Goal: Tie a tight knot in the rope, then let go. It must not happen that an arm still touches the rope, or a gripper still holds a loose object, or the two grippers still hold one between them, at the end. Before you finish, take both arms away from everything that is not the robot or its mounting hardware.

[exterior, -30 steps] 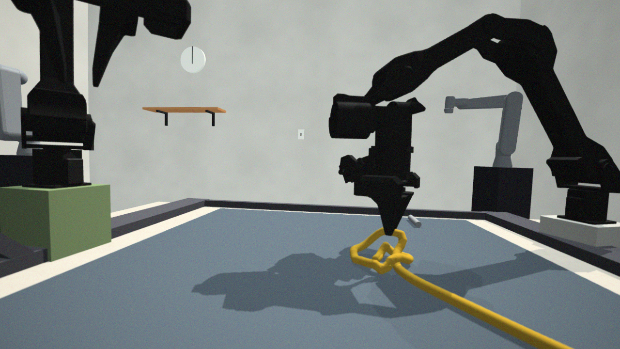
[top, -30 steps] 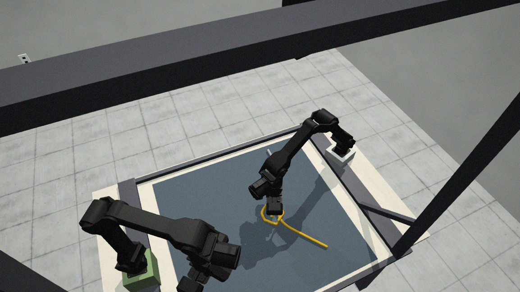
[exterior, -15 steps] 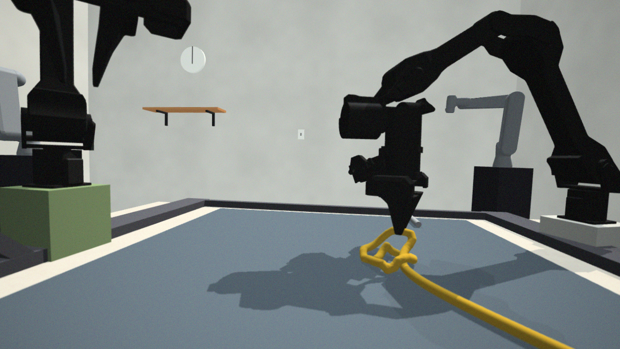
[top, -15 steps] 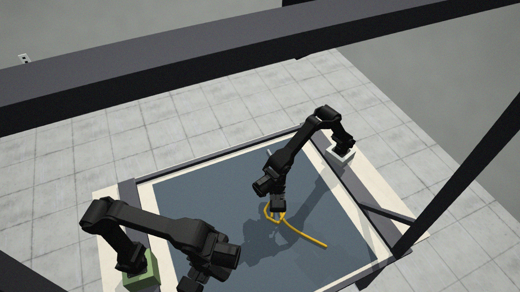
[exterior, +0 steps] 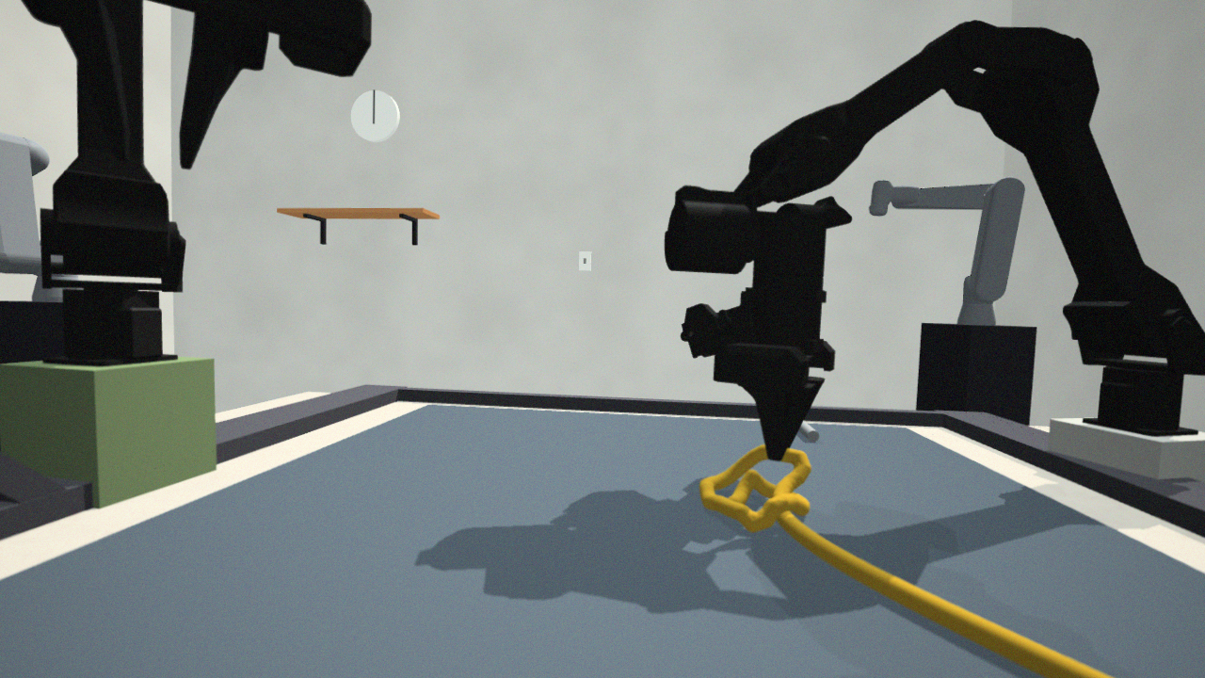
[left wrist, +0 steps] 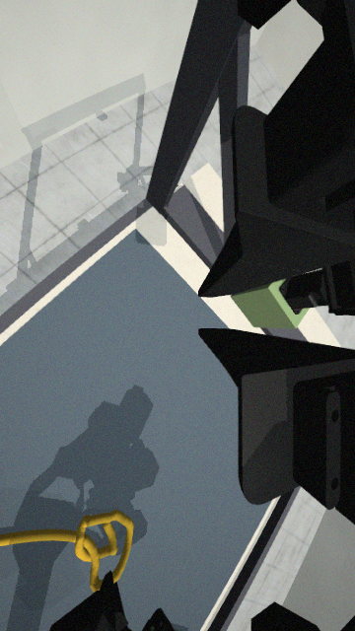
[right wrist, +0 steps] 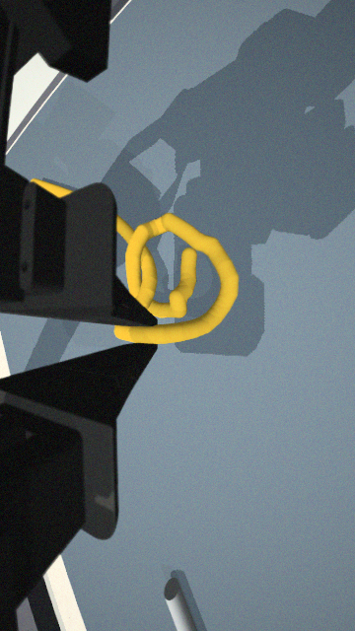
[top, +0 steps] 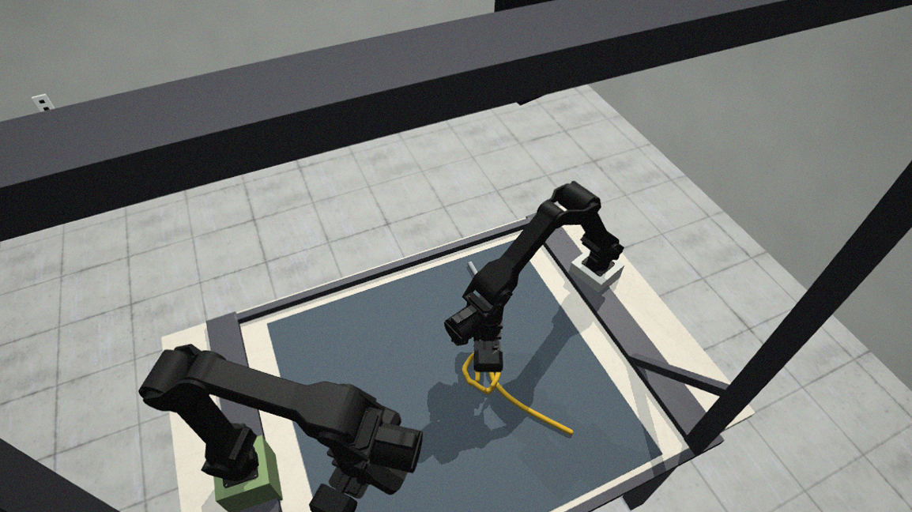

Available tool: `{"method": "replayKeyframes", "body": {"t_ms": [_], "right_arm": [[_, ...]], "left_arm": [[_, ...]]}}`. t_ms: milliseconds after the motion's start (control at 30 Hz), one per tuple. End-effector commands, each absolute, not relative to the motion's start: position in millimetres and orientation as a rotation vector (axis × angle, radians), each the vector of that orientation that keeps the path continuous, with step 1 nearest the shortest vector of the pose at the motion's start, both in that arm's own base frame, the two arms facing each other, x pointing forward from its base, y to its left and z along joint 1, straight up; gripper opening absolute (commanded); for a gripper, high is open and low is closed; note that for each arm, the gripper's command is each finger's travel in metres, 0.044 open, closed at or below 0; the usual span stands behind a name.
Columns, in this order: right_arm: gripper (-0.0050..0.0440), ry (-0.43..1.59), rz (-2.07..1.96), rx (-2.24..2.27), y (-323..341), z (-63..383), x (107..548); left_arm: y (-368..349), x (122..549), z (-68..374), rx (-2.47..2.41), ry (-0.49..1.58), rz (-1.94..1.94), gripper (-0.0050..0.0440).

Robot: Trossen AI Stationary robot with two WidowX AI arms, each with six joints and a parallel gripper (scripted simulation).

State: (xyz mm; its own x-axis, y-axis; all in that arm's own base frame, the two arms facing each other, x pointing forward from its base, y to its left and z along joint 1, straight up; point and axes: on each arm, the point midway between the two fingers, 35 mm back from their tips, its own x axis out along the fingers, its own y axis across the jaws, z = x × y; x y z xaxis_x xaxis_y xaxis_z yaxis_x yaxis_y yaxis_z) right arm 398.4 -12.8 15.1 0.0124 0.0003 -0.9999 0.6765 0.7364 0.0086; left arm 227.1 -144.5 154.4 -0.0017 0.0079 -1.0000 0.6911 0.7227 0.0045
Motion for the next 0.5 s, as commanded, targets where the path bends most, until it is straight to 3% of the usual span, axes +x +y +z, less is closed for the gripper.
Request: {"method": "replayKeyframes", "body": {"t_ms": [0,467], "right_arm": [[0.005,1.468,-0.571,0.584,-13.1,7.7,399.4],[0.005,1.468,-0.571,0.584,-13.1,4.7,399.4]], "left_arm": [[-144.1,227.5,159.0,0.6,1.475,-0.588,0.01],[-144.1,227.5,159.0,0.6,1.475,-0.588,0.01]]}}
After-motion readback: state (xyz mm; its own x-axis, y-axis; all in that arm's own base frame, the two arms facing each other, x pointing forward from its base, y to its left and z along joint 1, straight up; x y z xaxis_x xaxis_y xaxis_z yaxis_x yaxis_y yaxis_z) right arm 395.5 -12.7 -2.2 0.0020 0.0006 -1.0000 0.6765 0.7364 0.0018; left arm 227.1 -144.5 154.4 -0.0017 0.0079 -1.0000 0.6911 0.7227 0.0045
